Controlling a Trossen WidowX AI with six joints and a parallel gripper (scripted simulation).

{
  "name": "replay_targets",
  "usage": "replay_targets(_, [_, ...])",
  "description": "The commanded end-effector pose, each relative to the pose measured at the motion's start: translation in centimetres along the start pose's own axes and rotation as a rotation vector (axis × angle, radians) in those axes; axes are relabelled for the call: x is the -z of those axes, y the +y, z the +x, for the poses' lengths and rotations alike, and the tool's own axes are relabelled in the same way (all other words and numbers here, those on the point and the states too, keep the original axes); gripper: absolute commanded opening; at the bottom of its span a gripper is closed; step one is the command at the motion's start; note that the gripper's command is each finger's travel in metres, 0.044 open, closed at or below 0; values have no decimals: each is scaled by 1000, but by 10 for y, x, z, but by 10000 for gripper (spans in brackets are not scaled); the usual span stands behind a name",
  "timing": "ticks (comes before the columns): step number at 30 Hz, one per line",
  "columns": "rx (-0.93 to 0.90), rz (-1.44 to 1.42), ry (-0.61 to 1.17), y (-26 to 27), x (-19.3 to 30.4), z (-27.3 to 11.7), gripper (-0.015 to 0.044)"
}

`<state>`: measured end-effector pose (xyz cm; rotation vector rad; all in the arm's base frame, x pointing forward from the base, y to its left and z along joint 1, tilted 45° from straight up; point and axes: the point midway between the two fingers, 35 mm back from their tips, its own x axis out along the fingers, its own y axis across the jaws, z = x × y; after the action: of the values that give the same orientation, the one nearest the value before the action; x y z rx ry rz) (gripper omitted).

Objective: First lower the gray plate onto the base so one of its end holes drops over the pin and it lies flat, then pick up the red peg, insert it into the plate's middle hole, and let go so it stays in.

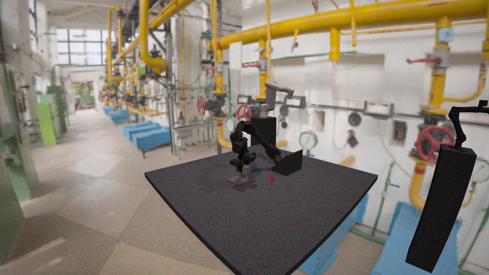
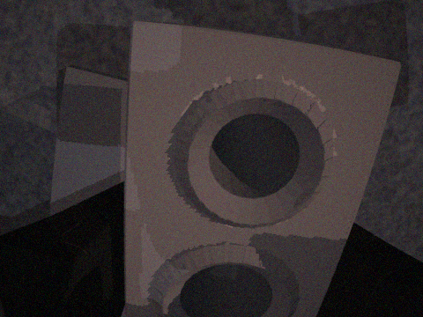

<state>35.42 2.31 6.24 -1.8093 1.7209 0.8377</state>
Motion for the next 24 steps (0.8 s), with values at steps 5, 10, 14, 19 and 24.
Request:
replay_targets(5, [4,-61,11,5,24,12,0])
replay_targets(10, [1,-96,17,9,38,19,0])
replay_targets(14, [-1,-118,22,13,47,24,0])
replay_targets(19, [-1,-119,22,13,48,25,0])
replay_targets(24, [-1,-119,22,13,48,25,0])
